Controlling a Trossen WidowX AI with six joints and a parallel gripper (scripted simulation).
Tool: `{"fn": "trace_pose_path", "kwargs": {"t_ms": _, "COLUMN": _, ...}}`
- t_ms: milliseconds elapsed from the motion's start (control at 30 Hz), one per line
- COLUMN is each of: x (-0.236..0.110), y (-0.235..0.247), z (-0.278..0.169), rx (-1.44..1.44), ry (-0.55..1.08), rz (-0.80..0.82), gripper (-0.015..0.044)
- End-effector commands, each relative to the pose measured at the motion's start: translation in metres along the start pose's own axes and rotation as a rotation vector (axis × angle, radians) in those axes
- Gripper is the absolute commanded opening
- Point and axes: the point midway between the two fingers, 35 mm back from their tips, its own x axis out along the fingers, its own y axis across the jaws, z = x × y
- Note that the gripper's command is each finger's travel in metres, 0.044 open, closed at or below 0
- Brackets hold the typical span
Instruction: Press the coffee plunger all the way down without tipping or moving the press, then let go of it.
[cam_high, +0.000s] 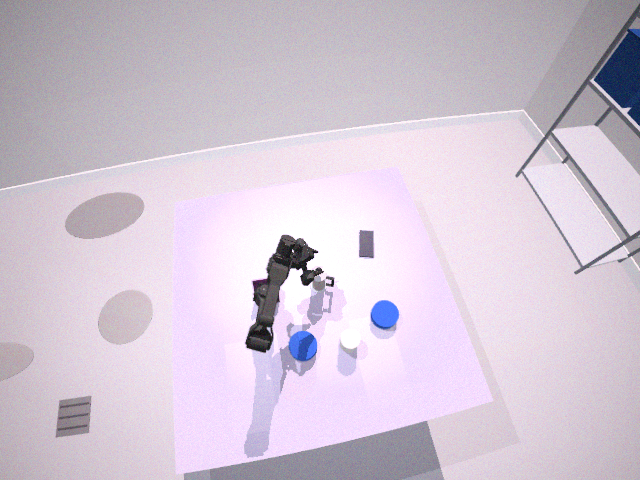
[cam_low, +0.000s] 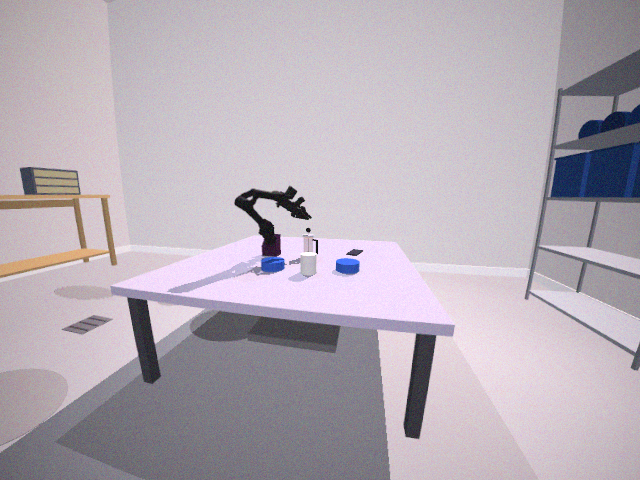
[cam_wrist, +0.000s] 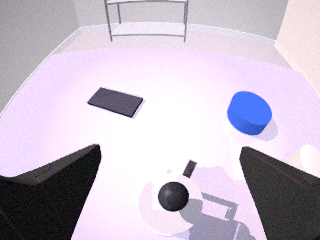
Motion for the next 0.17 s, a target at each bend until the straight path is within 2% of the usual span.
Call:
{"fn": "trace_pose_path", "kwargs": {"t_ms": 0, "x": -0.0095, "y": -0.0056, "z": 0.0087, "rx": 0.013, "ry": -0.009, "rz": -0.008, "gripper": 0.0440}}
{"fn": "trace_pose_path", "kwargs": {"t_ms": 133, "x": -0.0093, "y": -0.0055, "z": 0.0083, "rx": 0.013, "ry": -0.009, "rz": -0.008, "gripper": 0.0440}}
